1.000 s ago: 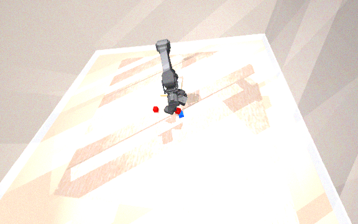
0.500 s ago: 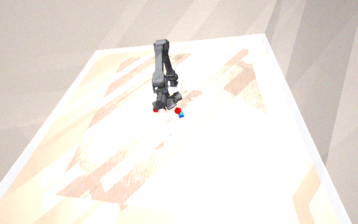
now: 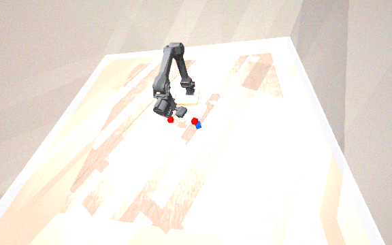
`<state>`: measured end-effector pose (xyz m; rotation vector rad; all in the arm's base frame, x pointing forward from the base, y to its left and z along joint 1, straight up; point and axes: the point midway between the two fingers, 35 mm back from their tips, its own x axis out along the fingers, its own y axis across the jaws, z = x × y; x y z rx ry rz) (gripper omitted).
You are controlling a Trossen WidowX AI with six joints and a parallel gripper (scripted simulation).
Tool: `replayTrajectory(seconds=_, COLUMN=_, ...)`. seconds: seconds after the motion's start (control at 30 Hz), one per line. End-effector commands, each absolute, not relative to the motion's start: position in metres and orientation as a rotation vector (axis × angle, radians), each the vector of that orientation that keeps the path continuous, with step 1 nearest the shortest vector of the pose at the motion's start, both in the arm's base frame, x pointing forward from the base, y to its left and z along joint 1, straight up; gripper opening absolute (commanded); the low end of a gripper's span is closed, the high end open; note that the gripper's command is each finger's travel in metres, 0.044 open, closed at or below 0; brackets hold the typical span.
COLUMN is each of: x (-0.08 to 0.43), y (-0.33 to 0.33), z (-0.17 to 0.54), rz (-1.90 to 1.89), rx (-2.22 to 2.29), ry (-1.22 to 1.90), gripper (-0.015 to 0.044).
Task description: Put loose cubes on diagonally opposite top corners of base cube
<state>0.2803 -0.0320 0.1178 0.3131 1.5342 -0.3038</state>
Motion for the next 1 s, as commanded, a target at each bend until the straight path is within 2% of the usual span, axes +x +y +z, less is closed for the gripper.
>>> replayTrajectory(seconds=0.0, x=0.271, y=-0.065, z=0.129, rz=-0.682, rx=0.702, ry=1.430, gripper=0.0265)
replayTrajectory(seconds=0.3, x=0.254, y=-0.102, z=0.138, rz=-1.135, rx=1.162, ry=1.220, gripper=0.0265)
replayTrajectory(seconds=0.77, x=0.254, y=-0.103, z=0.137, rz=-1.144, rx=1.171, ry=1.215, gripper=0.0265)
replayTrajectory(seconds=0.97, x=0.256, y=-0.104, z=0.095, rz=-1.144, rx=1.171, ry=1.214, gripper=0.0265)
